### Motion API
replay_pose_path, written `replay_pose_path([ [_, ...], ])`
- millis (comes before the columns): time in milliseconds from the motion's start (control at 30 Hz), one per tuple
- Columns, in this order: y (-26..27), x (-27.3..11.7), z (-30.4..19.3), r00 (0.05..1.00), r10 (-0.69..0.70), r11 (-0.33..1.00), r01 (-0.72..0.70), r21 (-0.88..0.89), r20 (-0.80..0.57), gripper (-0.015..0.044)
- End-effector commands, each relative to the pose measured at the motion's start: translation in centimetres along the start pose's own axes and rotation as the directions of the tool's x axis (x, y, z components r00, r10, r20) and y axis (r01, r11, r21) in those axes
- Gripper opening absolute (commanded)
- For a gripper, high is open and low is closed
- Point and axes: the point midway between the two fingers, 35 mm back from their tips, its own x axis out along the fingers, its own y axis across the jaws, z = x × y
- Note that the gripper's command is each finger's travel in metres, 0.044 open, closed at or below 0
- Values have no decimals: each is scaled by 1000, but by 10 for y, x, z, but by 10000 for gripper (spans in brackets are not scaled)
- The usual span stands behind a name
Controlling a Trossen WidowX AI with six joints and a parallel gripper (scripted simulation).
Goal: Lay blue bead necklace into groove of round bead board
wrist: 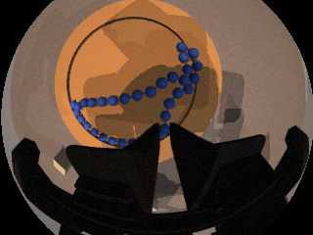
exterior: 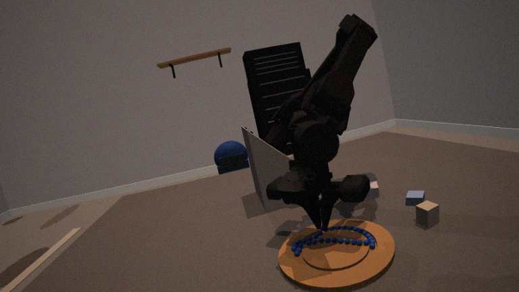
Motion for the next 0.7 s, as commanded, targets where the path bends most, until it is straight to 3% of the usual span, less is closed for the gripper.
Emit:
replay_pose_path([
  [0,-7,-1,-3,1000,1,1000,-1,3,-1,0],
  [300,-8,7,-3,1000,1,1000,-1,3,-1,0],
  [667,-7,4,-2,1000,1,1000,-1,-2,2,289],
])
